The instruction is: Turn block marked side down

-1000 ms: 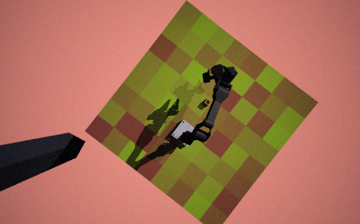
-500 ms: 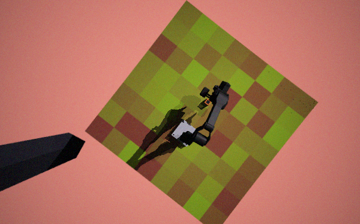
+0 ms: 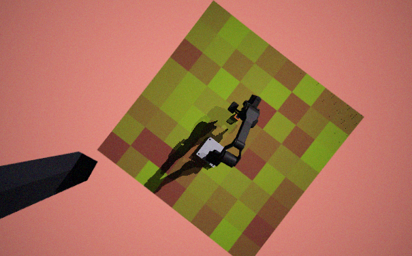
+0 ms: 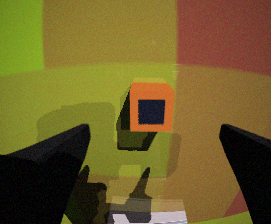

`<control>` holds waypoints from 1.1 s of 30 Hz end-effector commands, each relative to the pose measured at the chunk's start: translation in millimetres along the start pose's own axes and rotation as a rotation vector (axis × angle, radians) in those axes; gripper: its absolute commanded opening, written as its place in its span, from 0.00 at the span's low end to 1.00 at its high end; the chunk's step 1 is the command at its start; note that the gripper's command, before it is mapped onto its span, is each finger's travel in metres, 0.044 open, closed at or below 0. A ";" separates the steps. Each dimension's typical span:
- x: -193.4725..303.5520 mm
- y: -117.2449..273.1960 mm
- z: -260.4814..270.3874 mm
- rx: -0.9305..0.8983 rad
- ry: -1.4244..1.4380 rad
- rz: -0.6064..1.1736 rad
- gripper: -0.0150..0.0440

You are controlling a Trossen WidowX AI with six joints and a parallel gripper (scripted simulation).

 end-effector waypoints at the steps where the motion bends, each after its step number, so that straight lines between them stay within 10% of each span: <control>1: 2.1 -15.7 -0.8 0.010 -0.006 0.013 1.00; 33: 3.8 -63.2 -0.1 0.011 -0.006 0.013 1.00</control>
Point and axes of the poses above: the point midway between the two fingers, 35 mm back from their tips, its own y axis back along the fingers, its own z axis across the jaws, x = y × z, the point moved 8 cm from there along y, back along the fingers, and after that the axes turned 11 degrees about -y, right-handed, at the moved point
